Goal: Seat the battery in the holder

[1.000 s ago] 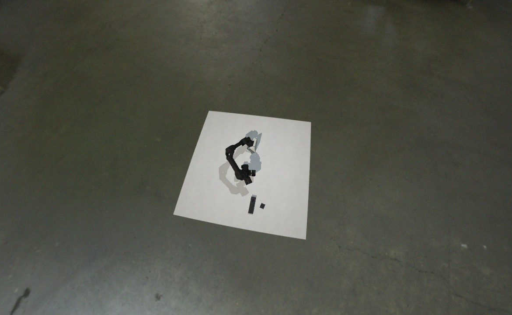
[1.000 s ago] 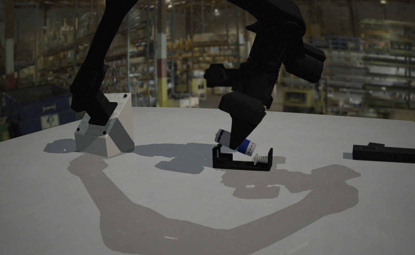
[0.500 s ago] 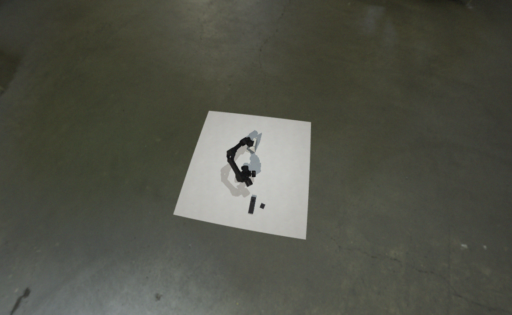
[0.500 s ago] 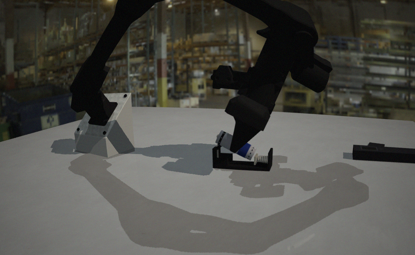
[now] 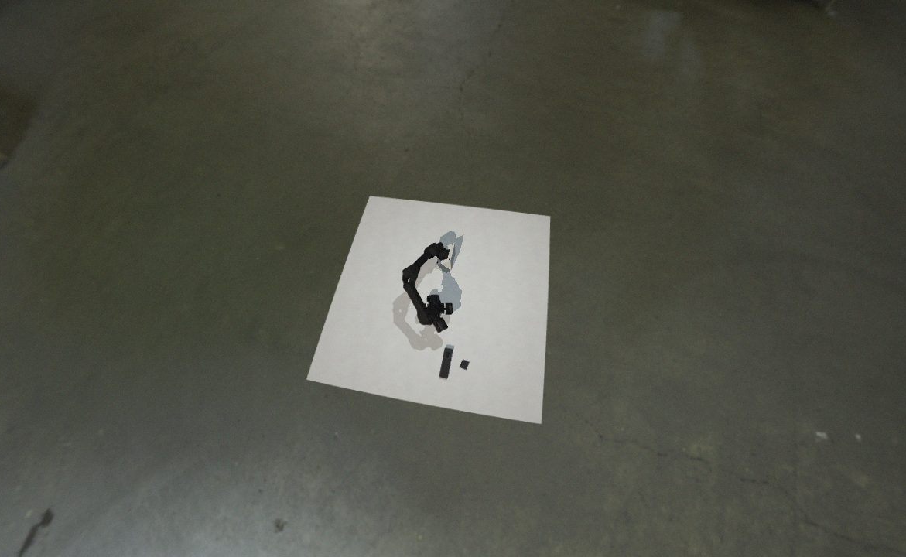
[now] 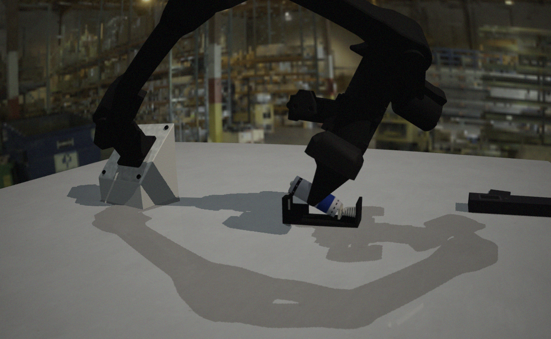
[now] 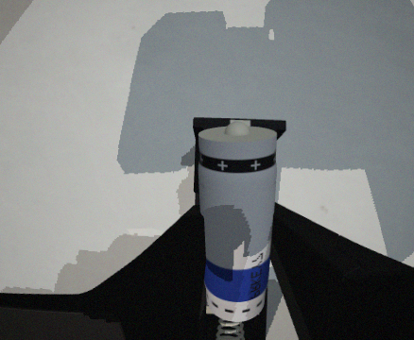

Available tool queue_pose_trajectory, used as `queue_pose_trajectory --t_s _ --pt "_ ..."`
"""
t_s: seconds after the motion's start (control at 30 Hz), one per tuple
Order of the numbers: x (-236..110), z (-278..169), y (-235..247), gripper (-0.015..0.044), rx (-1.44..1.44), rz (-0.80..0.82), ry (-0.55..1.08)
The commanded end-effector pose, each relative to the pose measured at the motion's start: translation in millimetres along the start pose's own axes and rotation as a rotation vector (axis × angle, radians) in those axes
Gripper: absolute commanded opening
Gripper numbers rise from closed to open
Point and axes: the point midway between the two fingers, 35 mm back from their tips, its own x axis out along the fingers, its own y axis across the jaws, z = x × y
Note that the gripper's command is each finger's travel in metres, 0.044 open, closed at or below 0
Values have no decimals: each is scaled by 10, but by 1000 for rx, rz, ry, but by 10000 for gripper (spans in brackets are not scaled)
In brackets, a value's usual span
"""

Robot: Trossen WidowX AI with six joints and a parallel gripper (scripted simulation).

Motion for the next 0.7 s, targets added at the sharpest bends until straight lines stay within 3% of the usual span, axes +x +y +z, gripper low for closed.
queue_pose_trajectory --t_s 0.0,0.67 --pt "-3 -32 -6 84 1 -4 1" --pt "-80 -176 10 84 1 -15 38"
